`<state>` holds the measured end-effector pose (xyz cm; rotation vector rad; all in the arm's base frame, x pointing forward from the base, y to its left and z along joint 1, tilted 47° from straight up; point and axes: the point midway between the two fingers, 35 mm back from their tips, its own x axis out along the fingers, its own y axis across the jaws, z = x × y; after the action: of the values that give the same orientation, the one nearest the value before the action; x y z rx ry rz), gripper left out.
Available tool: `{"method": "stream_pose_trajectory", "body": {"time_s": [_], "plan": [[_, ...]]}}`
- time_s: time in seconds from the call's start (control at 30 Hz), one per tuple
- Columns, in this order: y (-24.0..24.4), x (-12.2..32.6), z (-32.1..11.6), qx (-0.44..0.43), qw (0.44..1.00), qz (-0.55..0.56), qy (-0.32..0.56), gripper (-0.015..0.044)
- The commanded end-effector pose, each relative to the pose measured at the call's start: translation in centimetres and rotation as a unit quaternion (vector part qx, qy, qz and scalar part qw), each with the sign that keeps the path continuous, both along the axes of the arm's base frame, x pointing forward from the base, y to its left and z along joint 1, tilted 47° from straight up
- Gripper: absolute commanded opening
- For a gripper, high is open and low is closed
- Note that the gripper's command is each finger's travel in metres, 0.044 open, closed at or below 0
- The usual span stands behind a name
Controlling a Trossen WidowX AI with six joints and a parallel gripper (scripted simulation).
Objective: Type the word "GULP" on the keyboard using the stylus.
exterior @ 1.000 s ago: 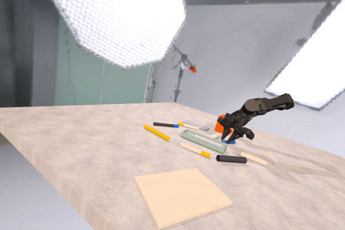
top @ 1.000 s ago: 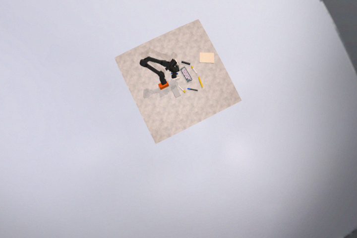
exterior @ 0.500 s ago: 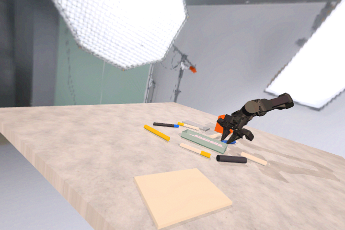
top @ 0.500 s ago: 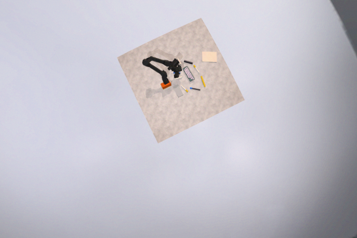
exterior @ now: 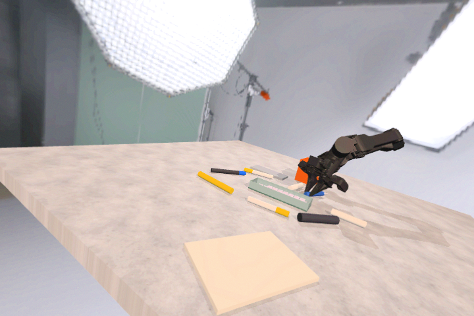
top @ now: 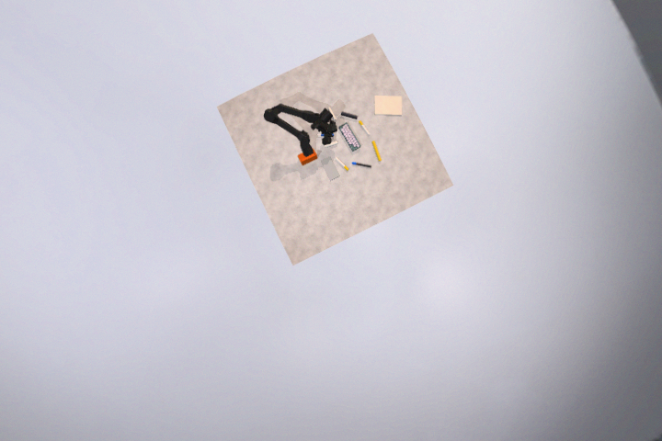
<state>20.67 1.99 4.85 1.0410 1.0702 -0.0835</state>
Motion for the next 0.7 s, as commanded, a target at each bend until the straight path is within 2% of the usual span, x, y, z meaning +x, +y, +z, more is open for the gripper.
{"method": "stream_pose_trajectory", "body": {"time_s": [0.0,0.33,0.53,0.67], "plan": [[-0.9,0.2,0.9,-0.003,1.0,0.0,-0.004,0.0],[-3.1,-0.3,3.1,-0.002,1.0,-0.001,-0.005,0.0],[-3.0,-0.4,2.9,-0.002,1.0,0.0,-0.004,0.0],[-2.7,-0.2,3.1,-0.005,0.999,0.043,-0.031,0.0]]}}
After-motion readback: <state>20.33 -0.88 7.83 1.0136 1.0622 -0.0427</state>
